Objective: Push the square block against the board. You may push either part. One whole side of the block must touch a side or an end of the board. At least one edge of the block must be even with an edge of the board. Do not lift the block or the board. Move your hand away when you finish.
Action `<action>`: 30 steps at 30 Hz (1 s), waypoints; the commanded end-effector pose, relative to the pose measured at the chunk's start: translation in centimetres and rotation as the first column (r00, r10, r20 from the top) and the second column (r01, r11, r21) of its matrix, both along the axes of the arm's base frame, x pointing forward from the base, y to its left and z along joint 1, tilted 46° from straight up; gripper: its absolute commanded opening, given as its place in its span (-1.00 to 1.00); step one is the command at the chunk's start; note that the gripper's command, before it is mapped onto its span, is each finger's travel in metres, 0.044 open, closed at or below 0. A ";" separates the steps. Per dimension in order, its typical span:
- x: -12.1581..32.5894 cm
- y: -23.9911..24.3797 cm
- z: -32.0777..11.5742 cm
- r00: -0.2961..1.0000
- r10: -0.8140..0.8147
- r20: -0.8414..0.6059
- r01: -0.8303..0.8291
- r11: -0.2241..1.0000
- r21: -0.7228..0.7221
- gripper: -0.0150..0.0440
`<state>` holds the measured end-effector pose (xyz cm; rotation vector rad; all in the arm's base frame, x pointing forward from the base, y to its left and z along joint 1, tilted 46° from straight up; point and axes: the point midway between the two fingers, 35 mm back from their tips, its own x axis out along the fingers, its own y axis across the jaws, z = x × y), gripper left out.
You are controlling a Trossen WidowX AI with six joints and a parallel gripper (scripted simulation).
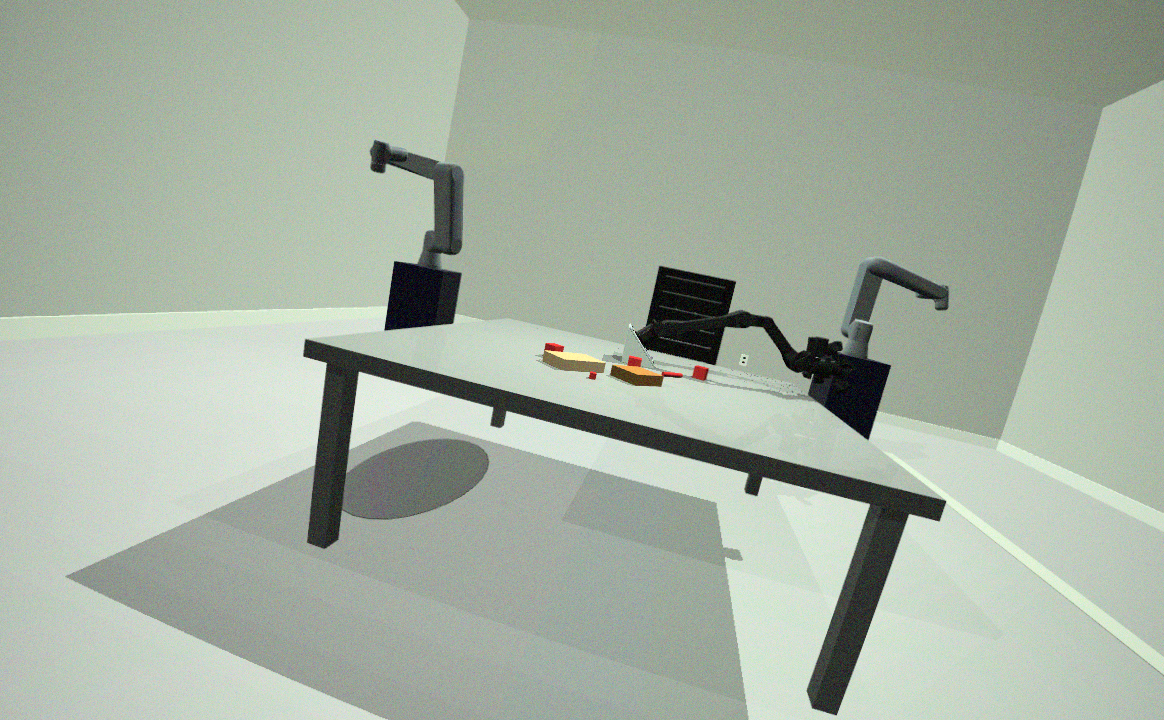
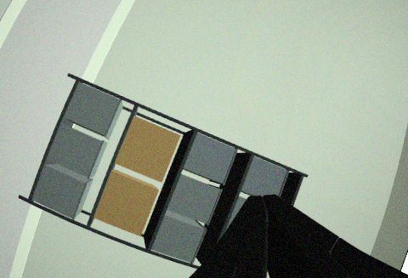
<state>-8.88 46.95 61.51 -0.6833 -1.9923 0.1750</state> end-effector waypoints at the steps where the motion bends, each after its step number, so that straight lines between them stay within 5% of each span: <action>1: 1.6 0.9 -0.8 1.000 -0.008 -0.027 0.007 0.999 -0.048 -0.49; 30: 17.1 2.0 -3.5 0.953 -0.128 -0.275 0.048 0.959 -0.280 -0.49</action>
